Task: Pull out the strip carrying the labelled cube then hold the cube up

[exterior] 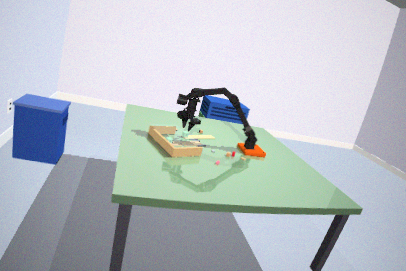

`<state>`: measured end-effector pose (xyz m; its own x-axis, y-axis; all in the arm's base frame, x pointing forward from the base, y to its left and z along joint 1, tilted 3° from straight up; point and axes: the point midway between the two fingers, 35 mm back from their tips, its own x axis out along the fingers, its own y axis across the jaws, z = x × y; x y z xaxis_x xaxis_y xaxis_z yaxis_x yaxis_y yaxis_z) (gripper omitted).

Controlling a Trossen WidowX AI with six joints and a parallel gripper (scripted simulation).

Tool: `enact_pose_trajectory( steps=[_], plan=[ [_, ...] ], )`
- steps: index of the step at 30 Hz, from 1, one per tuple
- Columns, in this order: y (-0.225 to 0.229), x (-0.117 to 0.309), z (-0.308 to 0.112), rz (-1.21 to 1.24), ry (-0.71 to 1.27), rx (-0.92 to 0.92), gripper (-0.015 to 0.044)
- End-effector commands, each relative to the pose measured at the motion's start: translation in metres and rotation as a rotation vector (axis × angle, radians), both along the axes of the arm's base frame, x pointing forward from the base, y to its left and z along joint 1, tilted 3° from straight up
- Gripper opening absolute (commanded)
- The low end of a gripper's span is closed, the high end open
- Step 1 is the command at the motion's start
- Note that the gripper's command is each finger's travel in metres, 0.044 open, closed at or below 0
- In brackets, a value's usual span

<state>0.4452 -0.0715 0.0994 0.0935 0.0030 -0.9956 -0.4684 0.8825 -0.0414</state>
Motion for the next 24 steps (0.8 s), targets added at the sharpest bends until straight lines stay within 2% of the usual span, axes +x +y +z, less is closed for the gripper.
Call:
enact_pose_trajectory(
  steps=[1, 24],
  plan=[
    [0.000, 0.000, -0.009, -0.006, 0.008, -0.002, 0.0250],
    [0.000, 0.001, -0.043, -0.006, 0.008, -0.002, 0.0250]
  ],
)
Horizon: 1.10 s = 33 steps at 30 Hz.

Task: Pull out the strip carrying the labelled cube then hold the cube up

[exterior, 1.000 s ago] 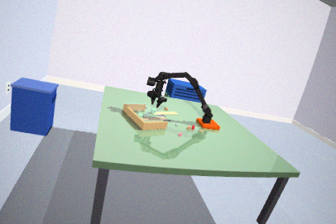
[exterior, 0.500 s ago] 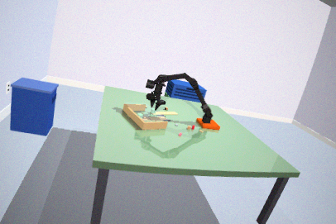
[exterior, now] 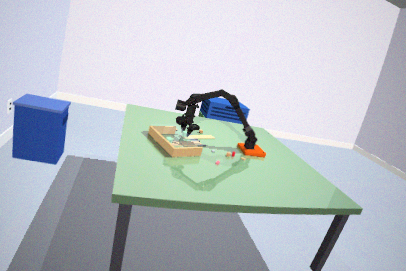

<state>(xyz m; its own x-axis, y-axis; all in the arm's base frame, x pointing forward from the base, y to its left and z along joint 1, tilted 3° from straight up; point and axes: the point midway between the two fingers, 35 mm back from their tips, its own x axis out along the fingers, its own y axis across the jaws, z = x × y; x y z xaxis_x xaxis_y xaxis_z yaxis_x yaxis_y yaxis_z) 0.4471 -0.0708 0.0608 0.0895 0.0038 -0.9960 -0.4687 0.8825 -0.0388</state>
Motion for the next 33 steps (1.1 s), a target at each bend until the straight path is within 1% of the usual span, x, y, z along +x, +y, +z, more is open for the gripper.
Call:
enact_pose_trajectory(
  steps=[1, 2, 6, 13, 17, 33],
  plan=[
    [0.000, -0.001, -0.004, -0.006, 0.004, -0.003, 0.0250],
    [0.000, -0.001, -0.004, -0.006, 0.004, -0.003, 0.0250],
    [0.000, 0.000, -0.001, 0.000, 0.001, 0.000, 0.0145],
    [0.000, 0.000, -0.001, 0.000, 0.001, 0.000, 0.0098],
    [0.000, -0.003, 0.001, 0.000, 0.001, 0.000, 0.0000],
    [0.009, -0.062, 0.035, -0.006, 0.009, -0.002, 0.0000]
  ],
)
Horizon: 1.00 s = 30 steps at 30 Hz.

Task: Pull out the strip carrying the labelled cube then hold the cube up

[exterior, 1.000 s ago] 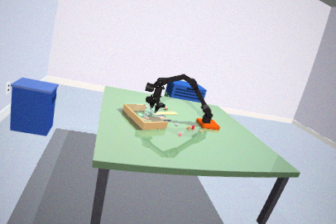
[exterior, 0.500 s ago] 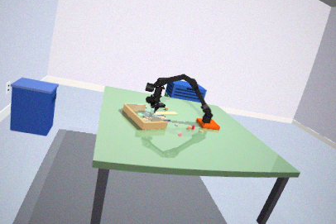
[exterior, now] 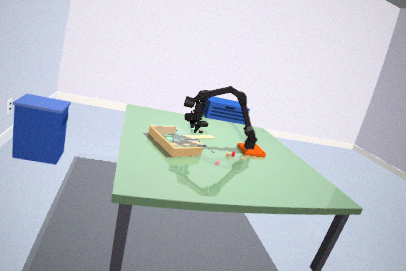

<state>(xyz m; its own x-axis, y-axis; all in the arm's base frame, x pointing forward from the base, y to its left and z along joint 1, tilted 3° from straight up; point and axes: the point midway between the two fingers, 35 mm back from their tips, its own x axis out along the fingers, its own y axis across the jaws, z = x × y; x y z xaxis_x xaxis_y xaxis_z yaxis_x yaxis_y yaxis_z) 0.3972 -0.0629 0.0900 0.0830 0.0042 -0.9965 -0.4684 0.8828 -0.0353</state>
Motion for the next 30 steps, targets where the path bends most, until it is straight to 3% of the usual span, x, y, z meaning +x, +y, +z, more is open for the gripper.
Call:
enact_pose_trajectory(
  steps=[1, 30],
  plan=[
    [0.001, -0.013, 0.006, -0.006, 0.002, -0.003, 0.0000],
    [0.015, -0.100, -0.002, -0.006, 0.009, -0.002, 0.0000]
  ],
)
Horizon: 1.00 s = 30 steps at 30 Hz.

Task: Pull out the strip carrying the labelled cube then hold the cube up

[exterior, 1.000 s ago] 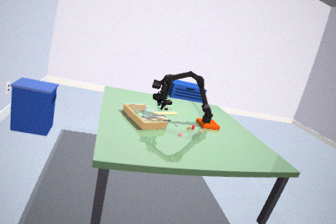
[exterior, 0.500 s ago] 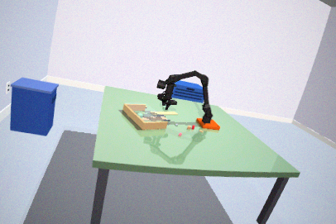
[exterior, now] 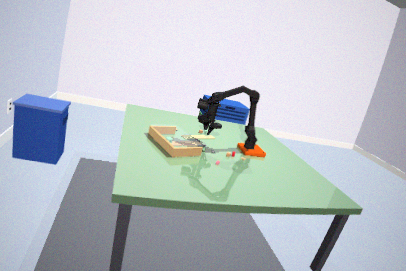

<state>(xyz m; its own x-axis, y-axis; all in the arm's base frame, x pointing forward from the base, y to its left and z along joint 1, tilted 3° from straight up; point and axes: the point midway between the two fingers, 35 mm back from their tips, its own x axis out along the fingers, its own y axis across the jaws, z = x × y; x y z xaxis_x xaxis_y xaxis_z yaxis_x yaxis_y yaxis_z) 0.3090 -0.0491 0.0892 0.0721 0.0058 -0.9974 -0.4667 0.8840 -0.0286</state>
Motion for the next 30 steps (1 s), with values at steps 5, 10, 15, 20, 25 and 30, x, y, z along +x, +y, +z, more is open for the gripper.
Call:
enact_pose_trajectory(
  steps=[5, 10, 15, 20, 25, 30],
  plan=[
    [0.002, -0.014, 0.005, -0.004, -0.002, -0.004, 0.0000],
    [0.001, -0.016, 0.031, -0.004, -0.002, -0.004, 0.0000],
    [0.002, -0.016, 0.034, -0.004, -0.002, -0.004, 0.0000],
    [0.002, -0.016, 0.034, -0.004, -0.002, -0.004, 0.0000],
    [0.002, -0.016, 0.034, -0.004, -0.002, -0.004, 0.0000],
    [0.002, -0.016, 0.034, -0.004, -0.002, -0.004, 0.0000]
  ],
)
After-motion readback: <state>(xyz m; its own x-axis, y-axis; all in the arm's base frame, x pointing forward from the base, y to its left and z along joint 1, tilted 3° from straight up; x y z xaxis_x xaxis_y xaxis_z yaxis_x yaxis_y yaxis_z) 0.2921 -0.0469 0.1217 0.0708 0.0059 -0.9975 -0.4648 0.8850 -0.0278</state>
